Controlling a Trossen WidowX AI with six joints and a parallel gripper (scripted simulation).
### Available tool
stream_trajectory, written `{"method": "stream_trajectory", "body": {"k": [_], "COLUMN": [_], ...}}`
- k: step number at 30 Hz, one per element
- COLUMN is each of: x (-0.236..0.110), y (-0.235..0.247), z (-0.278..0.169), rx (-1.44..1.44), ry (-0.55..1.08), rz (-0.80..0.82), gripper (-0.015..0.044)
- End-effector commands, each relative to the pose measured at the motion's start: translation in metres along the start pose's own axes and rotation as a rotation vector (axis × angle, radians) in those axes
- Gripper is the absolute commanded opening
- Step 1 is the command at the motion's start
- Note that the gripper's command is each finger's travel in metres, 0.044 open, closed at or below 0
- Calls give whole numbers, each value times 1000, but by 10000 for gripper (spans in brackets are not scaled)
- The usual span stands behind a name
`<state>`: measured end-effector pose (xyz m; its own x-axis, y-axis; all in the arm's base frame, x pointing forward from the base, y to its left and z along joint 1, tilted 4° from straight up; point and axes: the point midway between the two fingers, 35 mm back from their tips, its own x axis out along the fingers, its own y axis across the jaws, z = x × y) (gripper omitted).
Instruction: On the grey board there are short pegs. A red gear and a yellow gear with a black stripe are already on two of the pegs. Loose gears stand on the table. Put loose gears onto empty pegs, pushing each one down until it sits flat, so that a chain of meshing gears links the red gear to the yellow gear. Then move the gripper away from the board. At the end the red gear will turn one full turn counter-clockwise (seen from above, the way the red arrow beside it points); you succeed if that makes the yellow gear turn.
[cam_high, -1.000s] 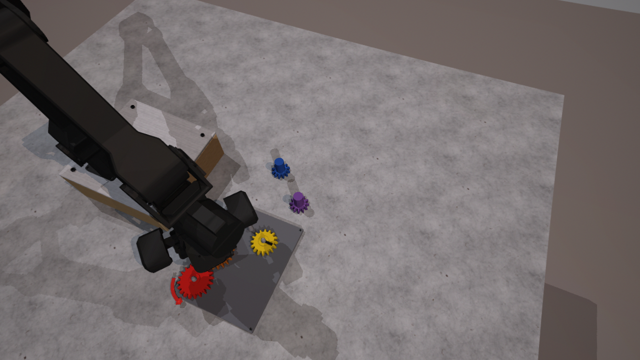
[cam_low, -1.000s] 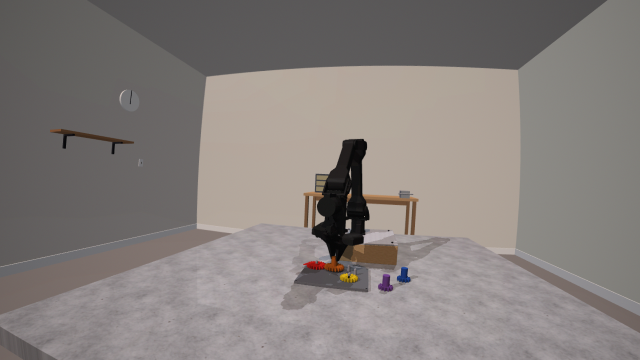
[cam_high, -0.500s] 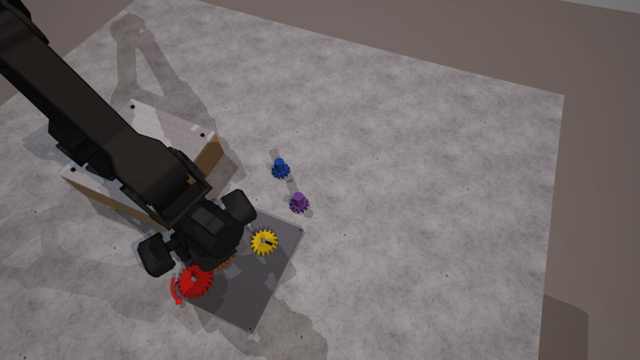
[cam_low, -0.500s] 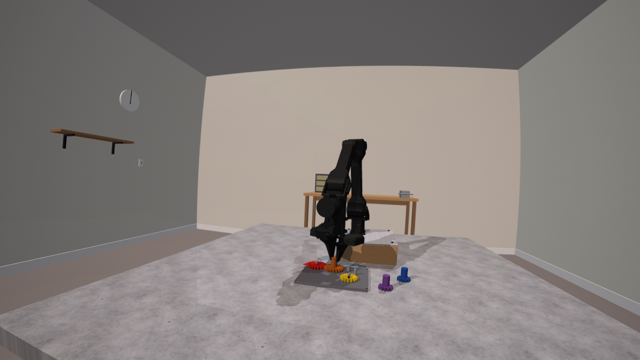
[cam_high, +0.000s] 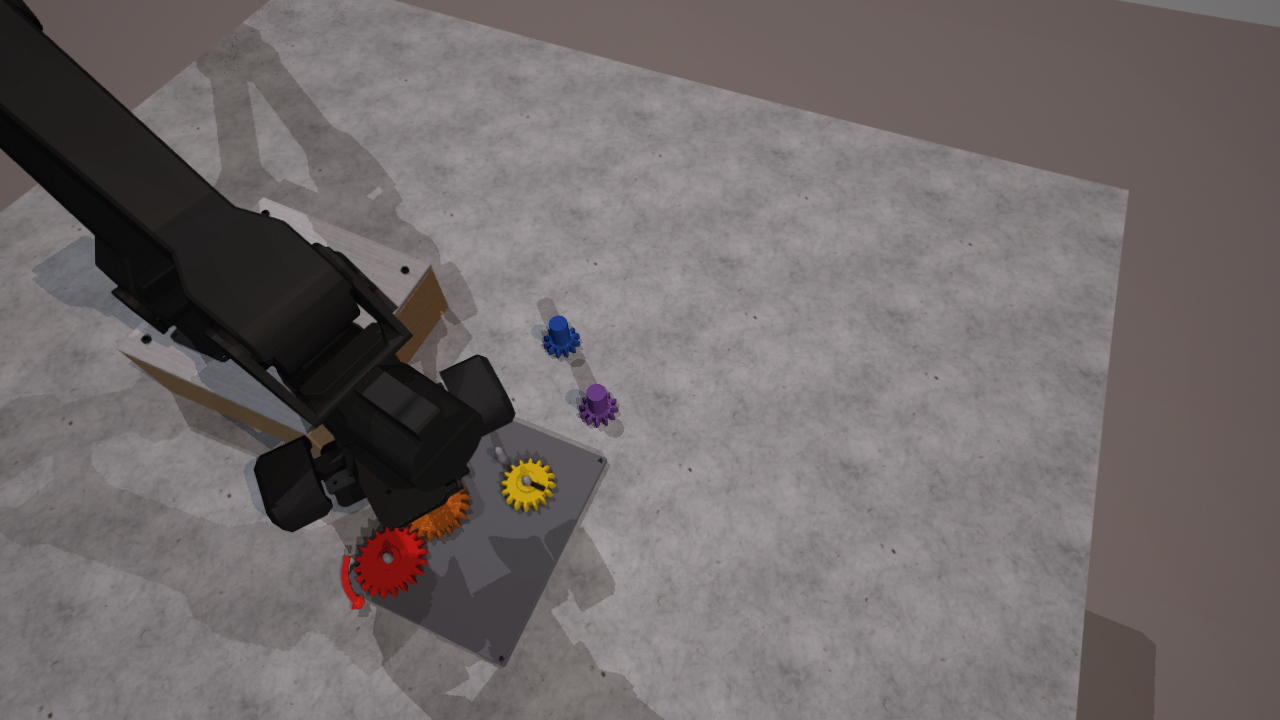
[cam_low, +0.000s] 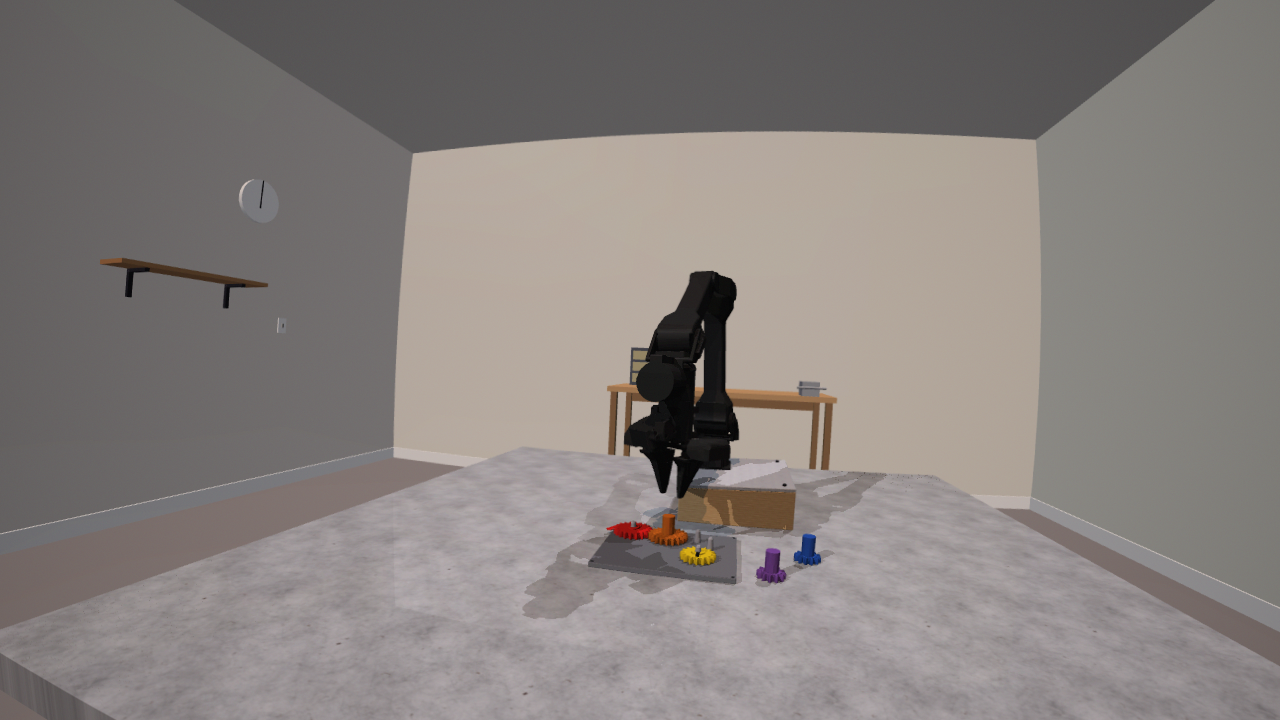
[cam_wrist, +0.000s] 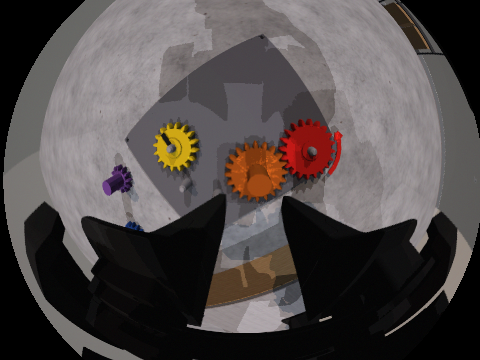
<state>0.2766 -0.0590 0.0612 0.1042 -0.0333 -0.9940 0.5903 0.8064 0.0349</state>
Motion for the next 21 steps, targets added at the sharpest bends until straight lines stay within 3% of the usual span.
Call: {"method": "stream_trajectory", "body": {"k": [1, 9, 21], "x": [0, 2, 26], "y": [37, 173, 184], "z": [1, -21, -23], "rx": [-94, -446, -475], "ry": [15, 12, 10], "rz": [12, 13, 12], "gripper": [245, 440, 440]}}
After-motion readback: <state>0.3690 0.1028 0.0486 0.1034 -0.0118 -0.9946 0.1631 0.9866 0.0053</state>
